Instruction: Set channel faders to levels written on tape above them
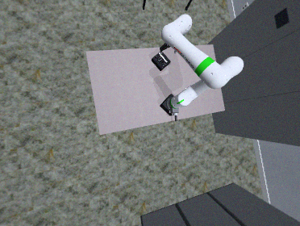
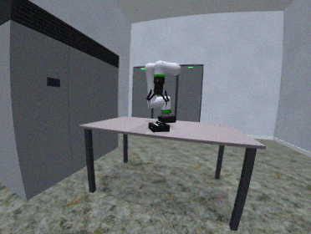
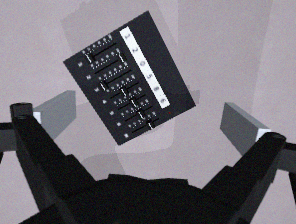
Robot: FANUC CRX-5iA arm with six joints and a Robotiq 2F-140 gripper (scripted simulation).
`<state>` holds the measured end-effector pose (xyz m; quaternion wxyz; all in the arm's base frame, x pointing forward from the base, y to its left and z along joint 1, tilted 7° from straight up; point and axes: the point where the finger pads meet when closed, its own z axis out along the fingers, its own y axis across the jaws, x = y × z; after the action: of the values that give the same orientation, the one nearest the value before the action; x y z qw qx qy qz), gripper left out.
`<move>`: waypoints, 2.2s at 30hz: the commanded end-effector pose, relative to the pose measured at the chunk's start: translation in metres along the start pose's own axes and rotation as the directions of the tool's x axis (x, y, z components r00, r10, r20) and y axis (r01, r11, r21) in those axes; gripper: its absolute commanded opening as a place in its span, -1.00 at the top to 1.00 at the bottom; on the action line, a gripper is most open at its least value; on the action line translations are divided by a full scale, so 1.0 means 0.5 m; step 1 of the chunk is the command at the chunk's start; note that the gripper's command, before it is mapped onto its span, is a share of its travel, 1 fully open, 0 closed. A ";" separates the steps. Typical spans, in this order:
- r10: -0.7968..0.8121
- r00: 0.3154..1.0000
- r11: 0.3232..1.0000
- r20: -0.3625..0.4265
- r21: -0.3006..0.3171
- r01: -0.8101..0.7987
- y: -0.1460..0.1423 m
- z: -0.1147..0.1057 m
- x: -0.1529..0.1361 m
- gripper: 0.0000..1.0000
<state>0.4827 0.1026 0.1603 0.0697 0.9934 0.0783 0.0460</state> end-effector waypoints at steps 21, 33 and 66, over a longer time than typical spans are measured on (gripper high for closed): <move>0.211 0.977 0.976 0.016 0.043 -0.212 -0.060 0.018 -0.008 -1.00; 0.693 0.718 0.718 0.058 0.028 -0.695 -0.106 0.098 -0.023 -1.00; 0.874 0.483 0.483 0.053 0.004 -0.875 -0.109 0.104 -0.024 -1.00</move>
<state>0.4680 0.1472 0.1002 0.0235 0.8971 -0.4382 0.0518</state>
